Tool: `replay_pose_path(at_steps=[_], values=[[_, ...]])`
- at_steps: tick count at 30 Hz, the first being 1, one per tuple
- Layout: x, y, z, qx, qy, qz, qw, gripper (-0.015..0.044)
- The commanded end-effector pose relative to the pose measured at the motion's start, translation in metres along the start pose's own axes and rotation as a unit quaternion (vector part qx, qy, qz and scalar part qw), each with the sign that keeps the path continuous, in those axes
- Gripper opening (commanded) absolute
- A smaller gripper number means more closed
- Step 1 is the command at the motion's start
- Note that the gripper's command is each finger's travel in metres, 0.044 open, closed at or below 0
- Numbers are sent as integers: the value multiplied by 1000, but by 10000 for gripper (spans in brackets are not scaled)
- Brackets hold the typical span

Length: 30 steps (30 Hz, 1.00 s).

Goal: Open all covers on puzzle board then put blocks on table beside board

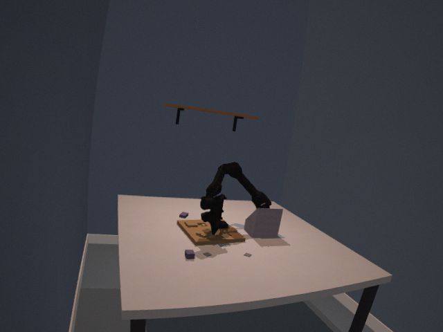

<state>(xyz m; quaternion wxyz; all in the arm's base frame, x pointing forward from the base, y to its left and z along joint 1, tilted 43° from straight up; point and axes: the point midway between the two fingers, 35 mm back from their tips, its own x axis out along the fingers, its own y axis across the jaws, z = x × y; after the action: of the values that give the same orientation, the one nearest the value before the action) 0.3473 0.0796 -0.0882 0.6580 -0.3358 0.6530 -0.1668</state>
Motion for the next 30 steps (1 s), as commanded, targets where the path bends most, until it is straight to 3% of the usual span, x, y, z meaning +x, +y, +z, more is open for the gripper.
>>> replay_pose_path(at_steps=[1, 30], values=[[0, -7, 0, -2, 0, -3, 1000, 0], [0, -38, 12, -2, 0, -4, 1000, 0]])
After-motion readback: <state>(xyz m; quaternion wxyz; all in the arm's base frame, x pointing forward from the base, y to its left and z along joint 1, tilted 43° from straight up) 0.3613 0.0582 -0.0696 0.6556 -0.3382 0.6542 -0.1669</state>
